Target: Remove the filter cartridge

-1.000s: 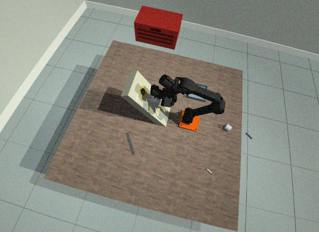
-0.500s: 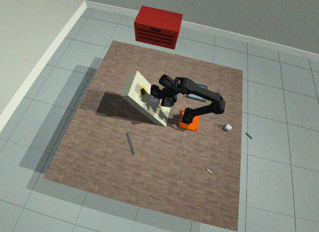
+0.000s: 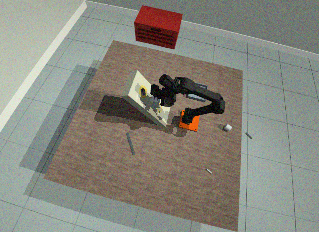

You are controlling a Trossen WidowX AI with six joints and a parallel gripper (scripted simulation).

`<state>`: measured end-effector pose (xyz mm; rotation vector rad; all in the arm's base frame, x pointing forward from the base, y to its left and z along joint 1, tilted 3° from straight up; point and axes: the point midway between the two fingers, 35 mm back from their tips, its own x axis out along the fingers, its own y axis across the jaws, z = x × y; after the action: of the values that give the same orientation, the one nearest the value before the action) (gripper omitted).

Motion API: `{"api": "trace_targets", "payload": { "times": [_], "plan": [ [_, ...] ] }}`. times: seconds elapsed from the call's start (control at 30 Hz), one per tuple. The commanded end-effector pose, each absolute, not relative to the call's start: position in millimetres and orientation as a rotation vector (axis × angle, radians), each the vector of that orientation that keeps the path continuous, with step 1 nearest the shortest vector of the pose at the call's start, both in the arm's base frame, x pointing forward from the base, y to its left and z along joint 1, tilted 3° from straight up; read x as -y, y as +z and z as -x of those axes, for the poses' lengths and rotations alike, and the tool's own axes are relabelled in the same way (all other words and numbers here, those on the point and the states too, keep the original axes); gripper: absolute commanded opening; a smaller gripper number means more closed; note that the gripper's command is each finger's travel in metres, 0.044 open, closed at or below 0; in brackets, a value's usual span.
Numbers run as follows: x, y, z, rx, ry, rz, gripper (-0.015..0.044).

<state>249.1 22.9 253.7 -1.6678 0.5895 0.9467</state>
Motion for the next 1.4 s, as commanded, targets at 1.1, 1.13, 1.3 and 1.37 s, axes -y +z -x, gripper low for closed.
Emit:
{"api": "trace_targets", "payload": {
  "times": [1.1, 1.13, 1.3, 1.37],
  "plan": [
    [-20.3, 307.9, -254.3, -0.860, 0.407, 0.637, 0.0305],
    [-20.0, 301.5, -251.5, -0.898, 0.368, 0.543, 0.0305],
    [-18.7, 271.4, -236.7, -1.060, 0.145, 0.103, 0.0305],
    [-18.5, 267.4, -234.5, -1.079, 0.110, 0.044, 0.0305]
  ]
}}
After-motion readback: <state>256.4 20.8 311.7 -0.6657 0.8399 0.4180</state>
